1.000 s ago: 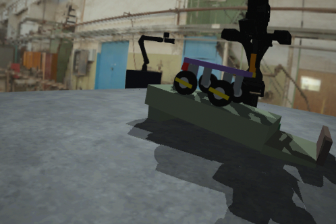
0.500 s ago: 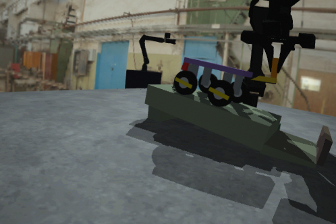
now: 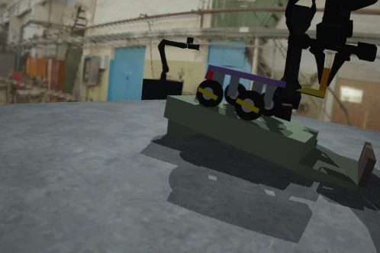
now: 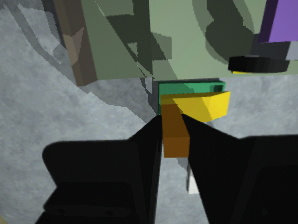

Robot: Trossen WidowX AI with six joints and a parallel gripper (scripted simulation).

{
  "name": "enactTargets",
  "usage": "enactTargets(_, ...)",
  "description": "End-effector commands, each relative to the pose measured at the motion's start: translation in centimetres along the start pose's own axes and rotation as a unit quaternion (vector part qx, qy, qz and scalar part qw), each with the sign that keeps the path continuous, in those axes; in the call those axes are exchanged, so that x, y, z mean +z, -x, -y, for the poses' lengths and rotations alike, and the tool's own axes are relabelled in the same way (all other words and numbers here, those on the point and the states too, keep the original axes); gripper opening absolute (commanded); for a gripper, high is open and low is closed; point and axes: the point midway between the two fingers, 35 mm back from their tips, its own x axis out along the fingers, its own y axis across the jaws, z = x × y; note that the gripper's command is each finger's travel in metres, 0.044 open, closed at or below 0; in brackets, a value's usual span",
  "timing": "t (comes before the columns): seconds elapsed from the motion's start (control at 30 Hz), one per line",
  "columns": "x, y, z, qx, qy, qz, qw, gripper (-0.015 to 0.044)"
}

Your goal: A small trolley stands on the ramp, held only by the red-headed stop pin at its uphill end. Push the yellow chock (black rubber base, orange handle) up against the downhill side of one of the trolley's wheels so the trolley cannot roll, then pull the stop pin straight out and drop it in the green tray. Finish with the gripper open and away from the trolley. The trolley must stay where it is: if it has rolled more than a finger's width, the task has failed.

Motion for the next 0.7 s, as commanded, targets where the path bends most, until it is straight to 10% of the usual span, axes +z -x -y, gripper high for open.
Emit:
enactTargets(0.0,0.2,0.1,0.0,-0.008,-0.003,0.002,1.0,0.0)
enactTargets(0.67,3.1,-1.8,-0.3,-0.008,-0.003,0.003,1.0,0.0)
